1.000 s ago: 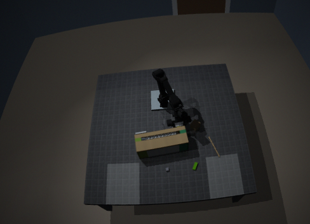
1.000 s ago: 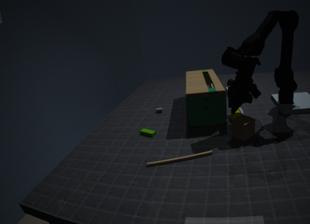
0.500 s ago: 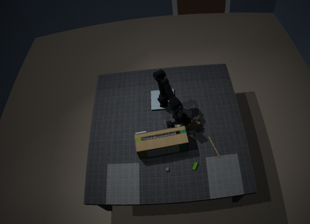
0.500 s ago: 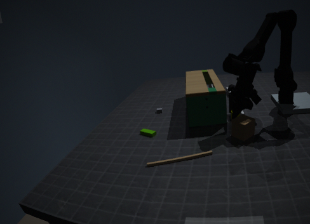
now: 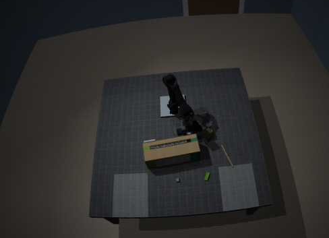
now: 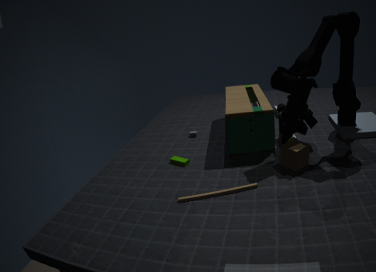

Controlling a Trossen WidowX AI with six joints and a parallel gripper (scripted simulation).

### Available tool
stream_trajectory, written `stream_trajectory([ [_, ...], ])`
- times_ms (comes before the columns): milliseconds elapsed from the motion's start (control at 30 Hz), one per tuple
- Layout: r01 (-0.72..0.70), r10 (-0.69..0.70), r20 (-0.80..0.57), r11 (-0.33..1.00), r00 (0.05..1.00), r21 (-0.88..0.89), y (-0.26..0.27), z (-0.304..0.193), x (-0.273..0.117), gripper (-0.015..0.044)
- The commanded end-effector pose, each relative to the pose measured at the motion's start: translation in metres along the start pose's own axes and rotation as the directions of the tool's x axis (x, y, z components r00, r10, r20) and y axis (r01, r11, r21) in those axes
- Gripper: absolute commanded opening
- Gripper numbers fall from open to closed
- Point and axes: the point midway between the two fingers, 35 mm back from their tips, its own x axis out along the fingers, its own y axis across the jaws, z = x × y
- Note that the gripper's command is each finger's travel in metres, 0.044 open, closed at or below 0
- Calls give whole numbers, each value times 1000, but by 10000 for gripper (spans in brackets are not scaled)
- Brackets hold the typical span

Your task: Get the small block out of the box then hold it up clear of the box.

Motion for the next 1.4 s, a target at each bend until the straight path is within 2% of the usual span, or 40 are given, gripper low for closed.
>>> stream_trajectory([
  [0,1,-1,-5,1000,1000,-3,-1,-7,-10,0],
  [267,2,-2,-5,1000,1000,1,-1,-25,-52,0],
  [433,11,-11,-8,1000,1000,-16,-2,-27,-60,0],
  [900,164,-196,-50,915,979,-369,-26,-35,-160,0],
  [1367,165,-198,-50,913,979,-374,-26,-35,-161,0],
])
